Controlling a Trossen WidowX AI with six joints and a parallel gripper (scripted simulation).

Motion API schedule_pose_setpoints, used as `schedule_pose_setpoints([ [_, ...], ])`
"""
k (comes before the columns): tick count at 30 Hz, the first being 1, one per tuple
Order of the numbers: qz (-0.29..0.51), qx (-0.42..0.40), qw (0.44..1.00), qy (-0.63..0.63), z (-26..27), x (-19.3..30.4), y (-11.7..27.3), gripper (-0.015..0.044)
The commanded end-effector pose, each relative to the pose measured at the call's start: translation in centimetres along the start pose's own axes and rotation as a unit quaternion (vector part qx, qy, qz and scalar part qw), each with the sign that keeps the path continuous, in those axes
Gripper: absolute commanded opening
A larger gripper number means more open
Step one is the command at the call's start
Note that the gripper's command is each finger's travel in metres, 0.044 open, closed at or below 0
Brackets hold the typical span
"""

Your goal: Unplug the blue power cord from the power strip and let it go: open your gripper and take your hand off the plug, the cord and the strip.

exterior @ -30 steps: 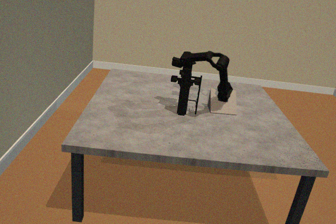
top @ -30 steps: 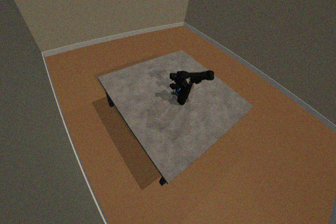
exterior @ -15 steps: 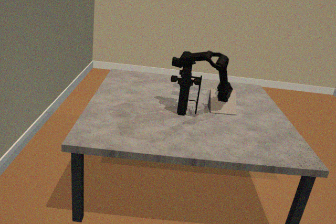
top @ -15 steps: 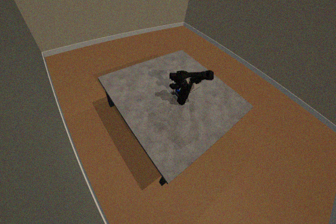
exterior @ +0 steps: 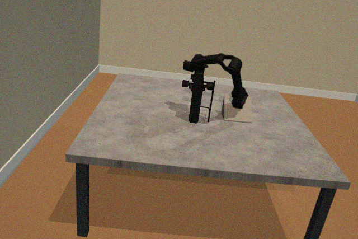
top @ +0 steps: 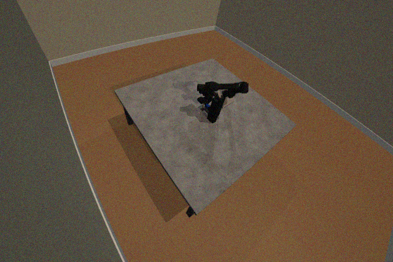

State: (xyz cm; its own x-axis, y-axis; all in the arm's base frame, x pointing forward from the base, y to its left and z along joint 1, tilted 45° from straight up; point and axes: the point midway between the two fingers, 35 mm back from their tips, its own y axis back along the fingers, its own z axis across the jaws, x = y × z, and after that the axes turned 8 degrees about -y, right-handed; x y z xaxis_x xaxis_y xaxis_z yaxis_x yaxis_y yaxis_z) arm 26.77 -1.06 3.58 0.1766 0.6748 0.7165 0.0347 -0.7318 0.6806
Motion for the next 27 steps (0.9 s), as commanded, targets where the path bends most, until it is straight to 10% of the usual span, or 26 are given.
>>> schedule_pose_setpoints([
  [1, -0.021, -0.005, 1.0, -0.014, 0.2, -2.9, 0.6, 0.0],
  [17, -0.021, -0.005, 1.0, -0.014, -0.1, -5.5, 0.9, 0.0],
  [27, -0.019, -0.005, 1.0, -0.014, 0.2, -4.3, 0.7, 0.0263],
])
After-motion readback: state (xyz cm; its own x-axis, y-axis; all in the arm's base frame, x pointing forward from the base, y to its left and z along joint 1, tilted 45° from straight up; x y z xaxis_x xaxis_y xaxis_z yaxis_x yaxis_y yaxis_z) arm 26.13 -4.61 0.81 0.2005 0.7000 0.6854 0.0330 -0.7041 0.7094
